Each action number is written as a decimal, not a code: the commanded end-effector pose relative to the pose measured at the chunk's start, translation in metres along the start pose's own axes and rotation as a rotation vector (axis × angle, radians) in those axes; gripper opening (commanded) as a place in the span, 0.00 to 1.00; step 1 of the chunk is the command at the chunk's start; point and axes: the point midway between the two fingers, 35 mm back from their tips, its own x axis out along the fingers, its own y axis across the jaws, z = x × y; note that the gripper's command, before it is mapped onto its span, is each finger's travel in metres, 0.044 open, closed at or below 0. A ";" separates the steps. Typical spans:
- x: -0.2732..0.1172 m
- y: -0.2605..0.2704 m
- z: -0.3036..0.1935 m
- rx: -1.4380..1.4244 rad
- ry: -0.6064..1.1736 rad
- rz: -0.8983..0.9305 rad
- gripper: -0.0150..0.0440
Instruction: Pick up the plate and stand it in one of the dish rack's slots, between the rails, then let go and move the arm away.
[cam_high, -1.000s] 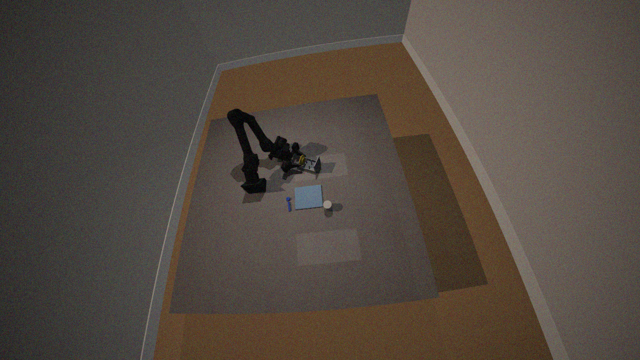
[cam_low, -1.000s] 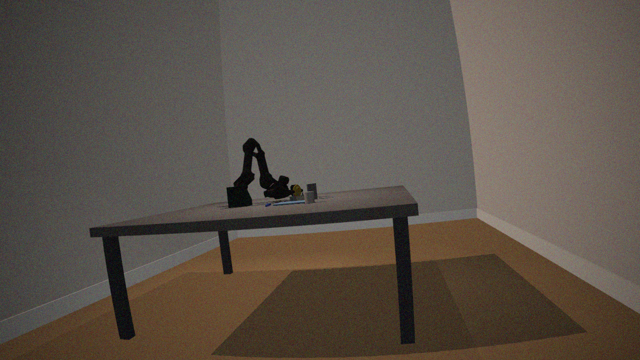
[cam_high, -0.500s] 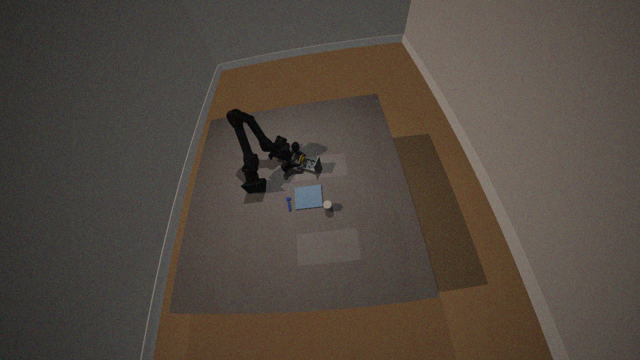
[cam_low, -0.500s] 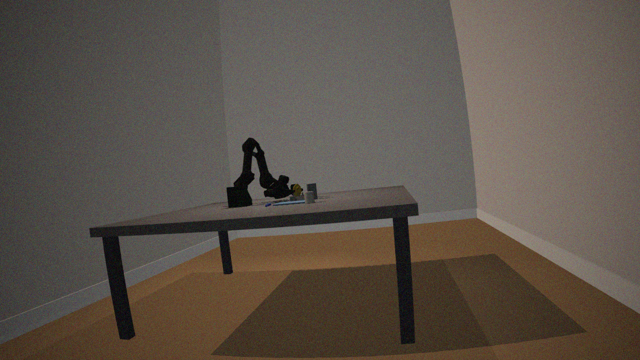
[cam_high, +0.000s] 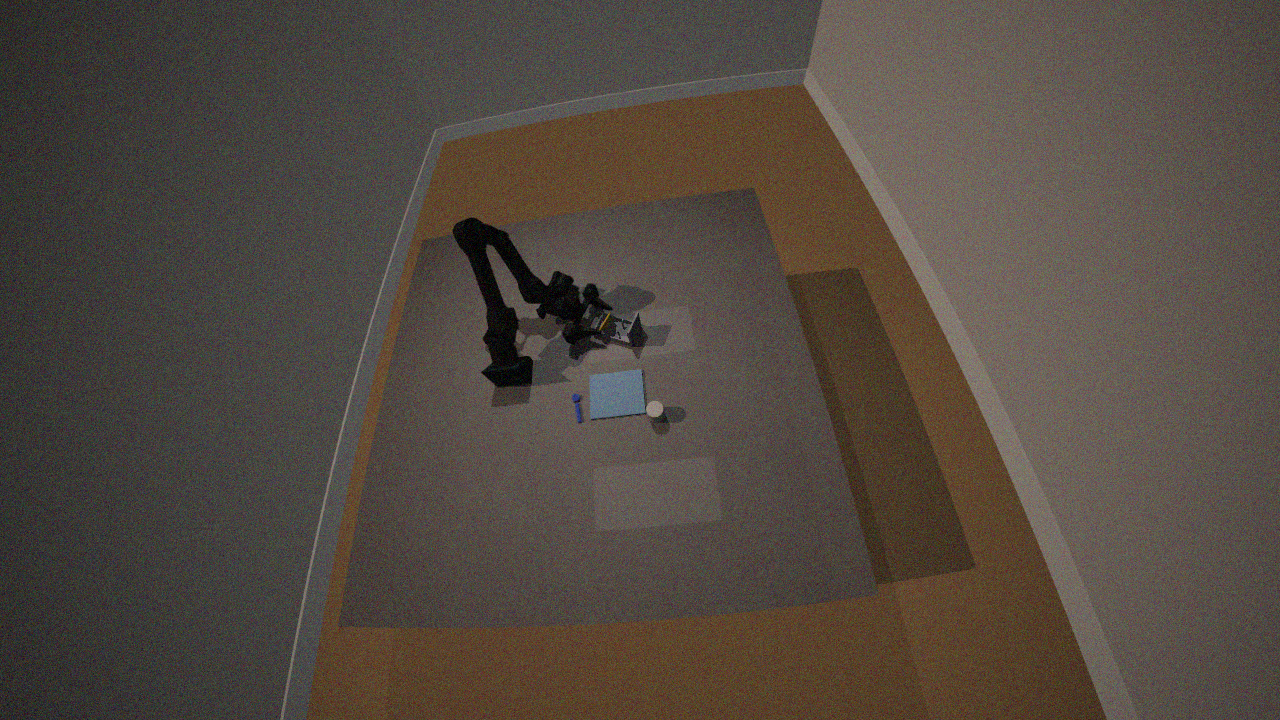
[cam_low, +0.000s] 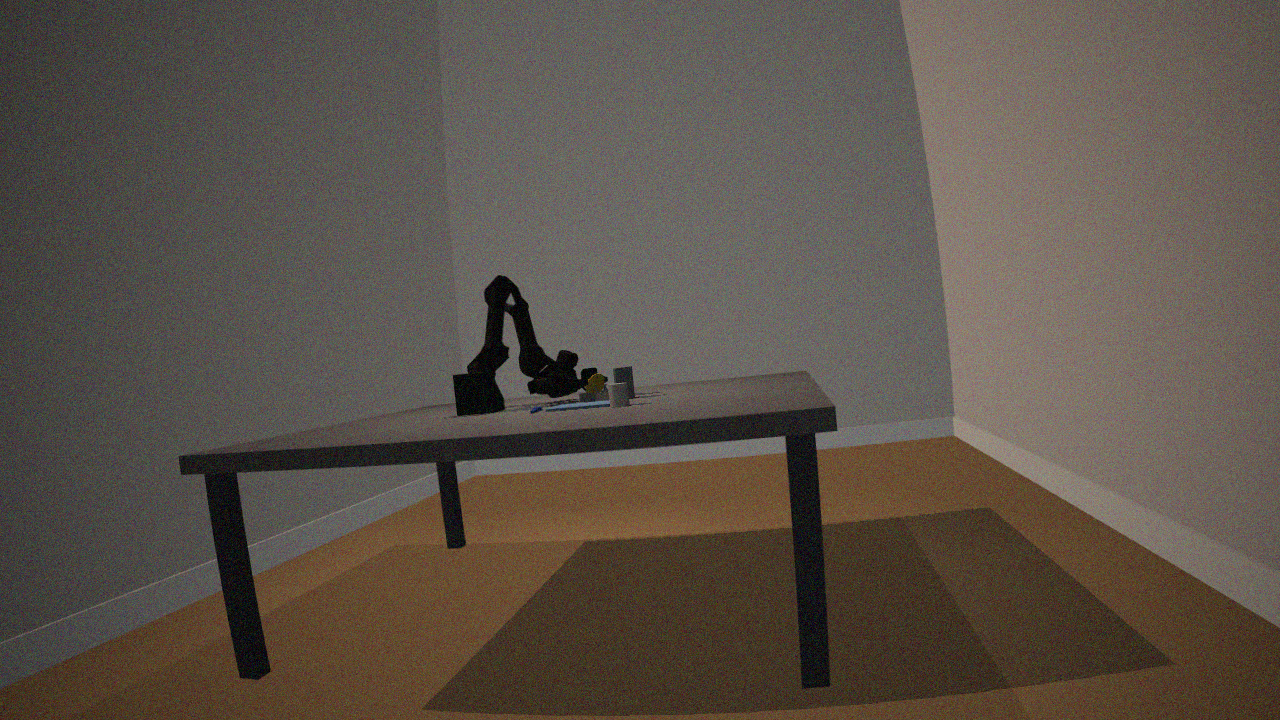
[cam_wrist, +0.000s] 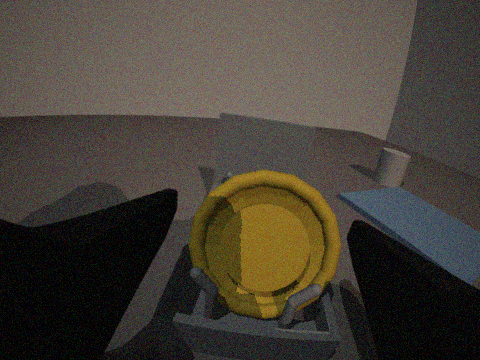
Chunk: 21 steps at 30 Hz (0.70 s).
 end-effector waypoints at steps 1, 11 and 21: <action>0.001 0.002 0.006 0.000 0.002 -0.004 0.93; 0.007 0.009 0.097 -0.013 -0.002 -0.013 0.93; 0.015 0.002 0.120 -0.125 0.022 -0.057 0.93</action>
